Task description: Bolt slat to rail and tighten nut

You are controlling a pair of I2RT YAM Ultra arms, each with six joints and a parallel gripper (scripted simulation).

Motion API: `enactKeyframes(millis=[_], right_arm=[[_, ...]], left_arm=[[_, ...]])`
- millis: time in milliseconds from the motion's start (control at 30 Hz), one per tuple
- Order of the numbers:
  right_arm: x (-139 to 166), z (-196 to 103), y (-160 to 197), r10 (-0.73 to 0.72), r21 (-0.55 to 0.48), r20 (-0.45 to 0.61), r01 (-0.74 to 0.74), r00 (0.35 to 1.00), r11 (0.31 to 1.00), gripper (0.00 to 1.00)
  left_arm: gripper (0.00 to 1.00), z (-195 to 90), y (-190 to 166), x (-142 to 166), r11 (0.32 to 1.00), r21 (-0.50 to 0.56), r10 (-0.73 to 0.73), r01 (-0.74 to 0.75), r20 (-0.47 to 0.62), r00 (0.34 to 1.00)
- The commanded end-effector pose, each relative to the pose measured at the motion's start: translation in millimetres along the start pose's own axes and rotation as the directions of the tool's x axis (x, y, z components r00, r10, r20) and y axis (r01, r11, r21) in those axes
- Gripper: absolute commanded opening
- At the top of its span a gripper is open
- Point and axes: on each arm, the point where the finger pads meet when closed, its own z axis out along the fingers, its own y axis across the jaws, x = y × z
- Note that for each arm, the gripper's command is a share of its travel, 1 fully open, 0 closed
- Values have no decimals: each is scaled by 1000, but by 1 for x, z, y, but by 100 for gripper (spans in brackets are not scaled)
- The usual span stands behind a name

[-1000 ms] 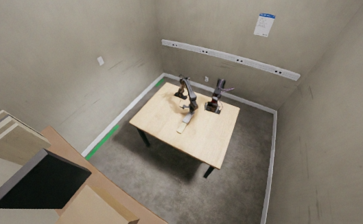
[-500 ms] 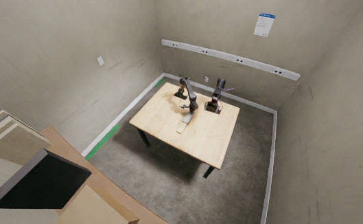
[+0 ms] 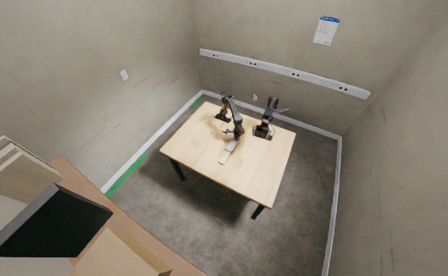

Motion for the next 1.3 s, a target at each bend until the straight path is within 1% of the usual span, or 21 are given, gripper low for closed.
enactKeyframes(millis=[0, 1267], right_arm=[[3, 1, -2, -3, 1, -9, 3, 1000, 1000, 12], [3, -4, -2, -2, 1, -9, 2, 1000, 1000, 12]], left_arm=[[100, -5, -1, -5, 1000, 7, 2, -2, 18, 1000], [100, -5, -1, -5, 1000, 7, 2, -2, 18, 1000]])
